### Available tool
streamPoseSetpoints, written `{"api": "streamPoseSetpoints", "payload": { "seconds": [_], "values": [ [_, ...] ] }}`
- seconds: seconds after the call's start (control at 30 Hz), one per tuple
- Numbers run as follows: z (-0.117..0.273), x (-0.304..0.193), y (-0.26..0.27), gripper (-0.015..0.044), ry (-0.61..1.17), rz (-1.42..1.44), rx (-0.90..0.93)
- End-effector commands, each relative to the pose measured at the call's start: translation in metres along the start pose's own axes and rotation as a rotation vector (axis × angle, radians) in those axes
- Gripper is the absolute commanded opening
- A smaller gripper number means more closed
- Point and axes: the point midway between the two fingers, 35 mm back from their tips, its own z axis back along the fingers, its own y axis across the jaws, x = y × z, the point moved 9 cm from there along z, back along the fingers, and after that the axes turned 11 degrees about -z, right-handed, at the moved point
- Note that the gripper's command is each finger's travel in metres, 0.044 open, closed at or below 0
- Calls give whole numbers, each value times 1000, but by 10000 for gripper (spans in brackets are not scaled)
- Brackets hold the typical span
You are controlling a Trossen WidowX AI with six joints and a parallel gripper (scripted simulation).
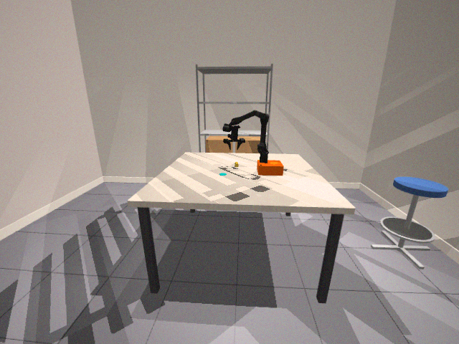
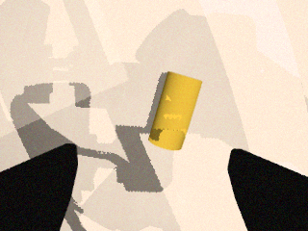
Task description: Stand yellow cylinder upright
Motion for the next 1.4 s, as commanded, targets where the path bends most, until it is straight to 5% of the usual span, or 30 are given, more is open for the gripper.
{"api": "streamPoseSetpoints", "payload": {
  "seconds": [0.0,0.33,0.7,0.9,1.17,1.37],
  "values": [
    [-21,24,-18,309,83,-169,-34],
    [-28,32,-24,309,108,-222,-42],
    [-130,21,-27,309,108,-222,-42],
    [-136,19,-28,309,108,-222,-42],
    [-136,19,-28,105,108,-222,-42],
    [-135,20,-28,105,108,-222,-42]
  ]
}}
